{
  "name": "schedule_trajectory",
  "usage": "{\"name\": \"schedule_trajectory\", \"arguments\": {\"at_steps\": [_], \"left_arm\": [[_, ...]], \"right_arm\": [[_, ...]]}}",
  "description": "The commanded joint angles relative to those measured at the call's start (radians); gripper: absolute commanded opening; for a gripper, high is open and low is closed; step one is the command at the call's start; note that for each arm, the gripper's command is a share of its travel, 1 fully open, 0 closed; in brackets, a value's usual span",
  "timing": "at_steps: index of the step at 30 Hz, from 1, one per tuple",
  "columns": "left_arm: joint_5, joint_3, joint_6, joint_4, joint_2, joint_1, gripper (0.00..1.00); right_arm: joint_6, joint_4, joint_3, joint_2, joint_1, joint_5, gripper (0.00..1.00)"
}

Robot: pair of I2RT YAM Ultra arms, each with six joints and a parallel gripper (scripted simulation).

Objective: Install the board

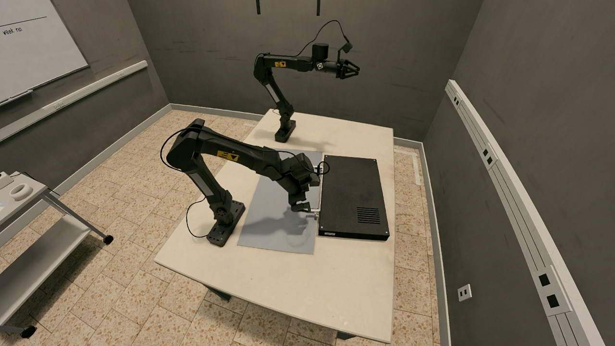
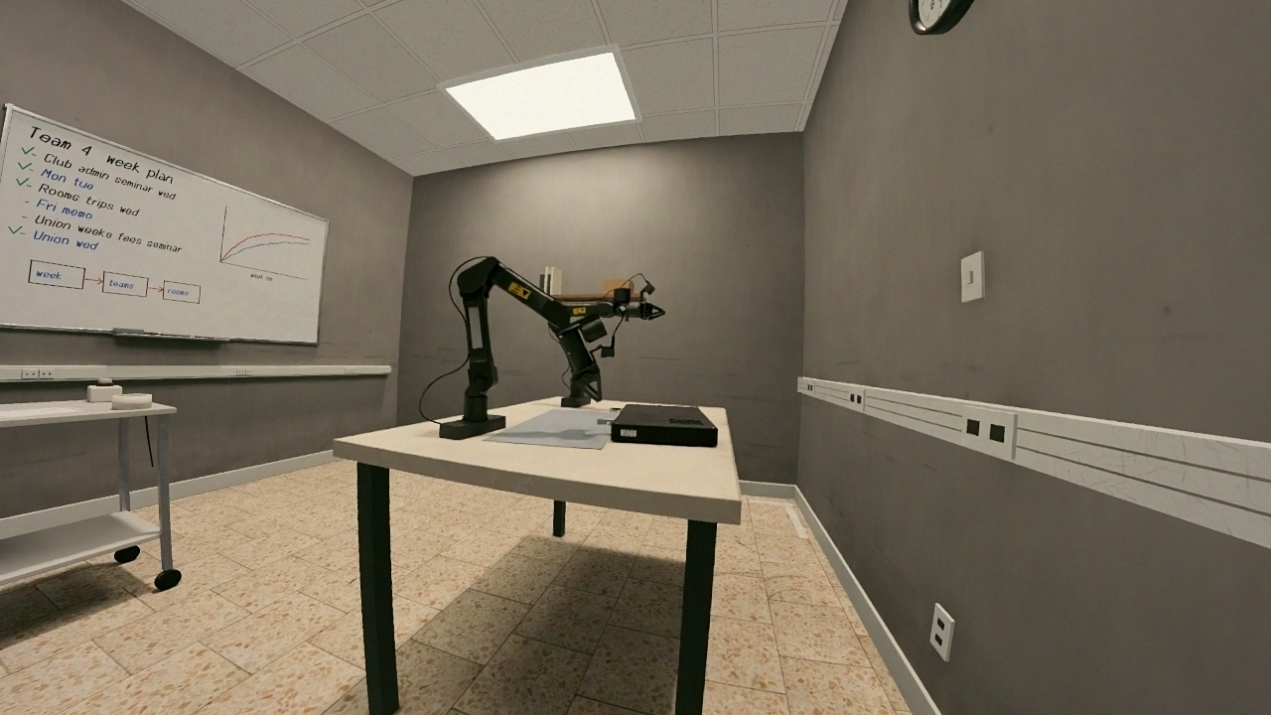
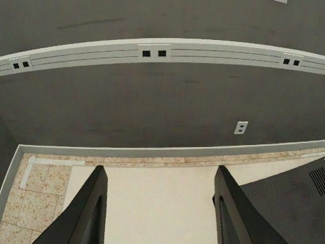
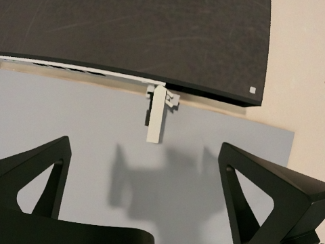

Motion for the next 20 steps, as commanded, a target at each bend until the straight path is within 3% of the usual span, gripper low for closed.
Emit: {"name": "schedule_trajectory", "arguments": {"at_steps": [1,20], "left_arm": [[0.011,-0.005,0.006,0.018,0.004,0.005,0.64],[0.011,-0.005,0.006,0.018,0.004,0.005,0.64]], "right_arm": [[-0.010,0.027,-0.012,-0.024,-0.009,-0.015,1.00],[-0.010,0.028,-0.001,-0.015,-0.003,-0.007,1.00]]}}
